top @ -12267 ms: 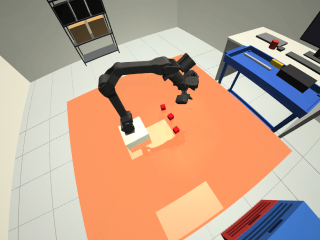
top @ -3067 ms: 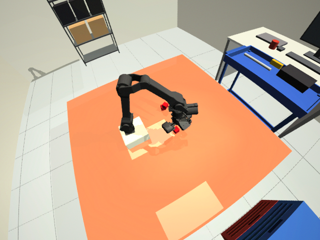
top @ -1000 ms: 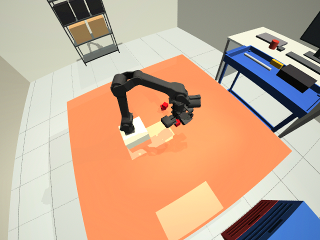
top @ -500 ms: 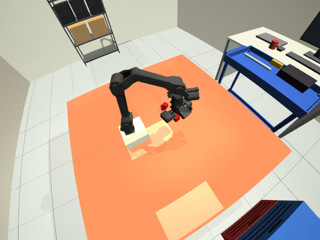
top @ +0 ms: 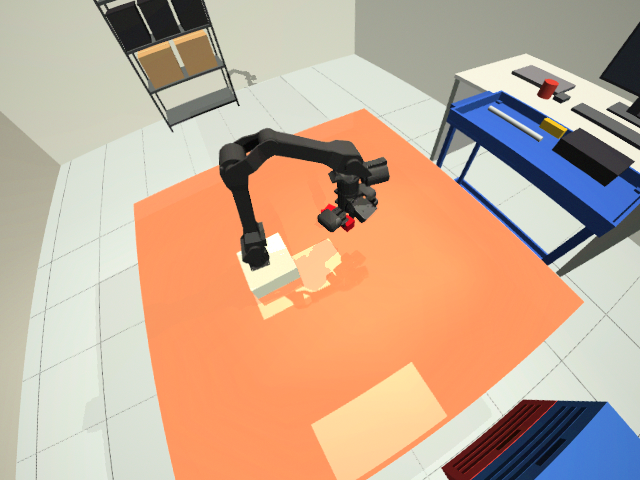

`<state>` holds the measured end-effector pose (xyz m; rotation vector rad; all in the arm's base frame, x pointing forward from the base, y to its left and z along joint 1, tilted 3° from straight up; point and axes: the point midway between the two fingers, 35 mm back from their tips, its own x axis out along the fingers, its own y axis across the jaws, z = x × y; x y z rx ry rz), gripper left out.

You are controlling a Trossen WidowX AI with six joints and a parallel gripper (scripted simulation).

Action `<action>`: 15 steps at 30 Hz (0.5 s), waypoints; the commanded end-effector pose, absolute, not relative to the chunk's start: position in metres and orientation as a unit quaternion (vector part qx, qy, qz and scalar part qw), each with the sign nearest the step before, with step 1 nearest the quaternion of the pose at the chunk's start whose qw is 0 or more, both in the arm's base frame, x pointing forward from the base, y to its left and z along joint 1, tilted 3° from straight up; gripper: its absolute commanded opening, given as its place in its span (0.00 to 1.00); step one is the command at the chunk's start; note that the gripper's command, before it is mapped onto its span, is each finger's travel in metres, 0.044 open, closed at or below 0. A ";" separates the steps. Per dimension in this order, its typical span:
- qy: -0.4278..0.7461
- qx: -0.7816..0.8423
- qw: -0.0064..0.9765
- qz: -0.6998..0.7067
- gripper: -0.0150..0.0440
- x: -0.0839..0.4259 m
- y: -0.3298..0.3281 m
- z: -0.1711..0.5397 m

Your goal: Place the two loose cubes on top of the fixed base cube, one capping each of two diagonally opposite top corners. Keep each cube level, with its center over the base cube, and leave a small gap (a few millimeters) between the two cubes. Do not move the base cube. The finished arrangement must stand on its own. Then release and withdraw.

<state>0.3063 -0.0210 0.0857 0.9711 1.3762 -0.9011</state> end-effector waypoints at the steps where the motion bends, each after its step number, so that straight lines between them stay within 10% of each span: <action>1: 0.592 0.412 0.579 -0.380 0.43 0.306 -0.009 0.085; 15: 0.607 0.390 0.594 -0.355 0.43 0.302 0.037 0.085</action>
